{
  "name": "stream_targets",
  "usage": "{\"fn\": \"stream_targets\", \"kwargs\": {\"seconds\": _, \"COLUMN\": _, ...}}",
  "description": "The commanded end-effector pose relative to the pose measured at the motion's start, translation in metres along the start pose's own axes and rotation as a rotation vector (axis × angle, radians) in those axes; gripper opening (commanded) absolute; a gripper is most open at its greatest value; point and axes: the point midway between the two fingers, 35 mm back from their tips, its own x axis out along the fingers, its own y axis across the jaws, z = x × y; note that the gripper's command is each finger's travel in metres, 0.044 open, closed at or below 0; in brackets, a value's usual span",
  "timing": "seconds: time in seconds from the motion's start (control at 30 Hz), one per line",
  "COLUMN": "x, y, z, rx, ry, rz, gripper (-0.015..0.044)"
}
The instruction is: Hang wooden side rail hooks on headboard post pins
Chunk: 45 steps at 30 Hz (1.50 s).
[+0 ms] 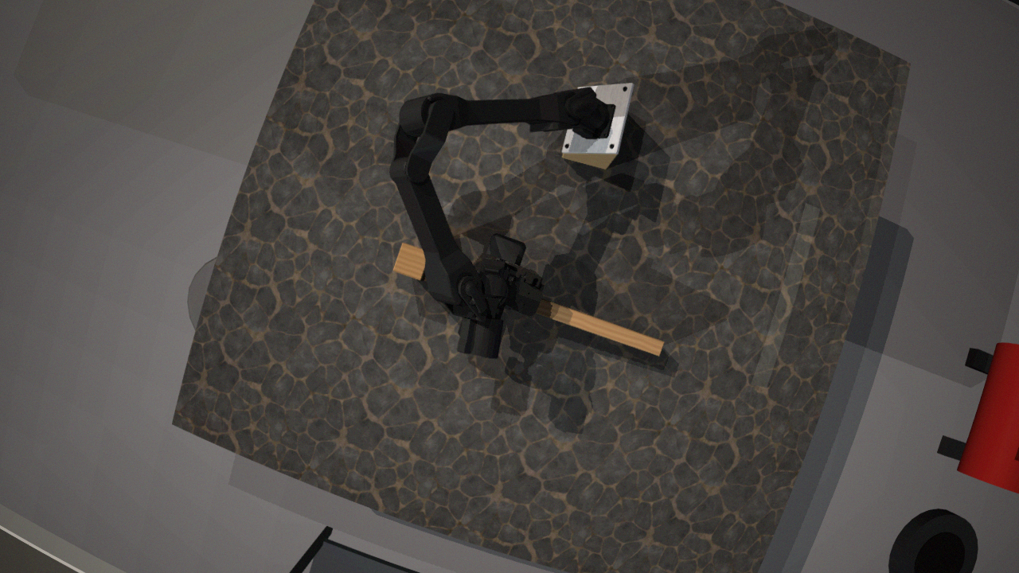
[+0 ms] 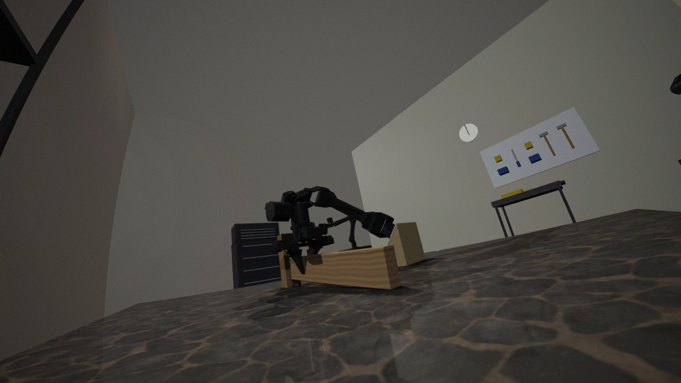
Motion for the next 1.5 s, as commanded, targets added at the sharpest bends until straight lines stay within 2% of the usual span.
{"fn": "stream_targets", "kwargs": {"seconds": 0.0, "x": -0.0019, "y": -0.0009, "z": -0.0003, "rx": -0.004, "ry": -0.001, "rz": -0.007, "gripper": 0.0}}
{"fn": "stream_targets", "kwargs": {"seconds": 1.47, "x": -0.0026, "y": -0.0022, "z": -0.0051, "rx": -0.004, "ry": -0.001, "rz": -0.007, "gripper": 0.0}}
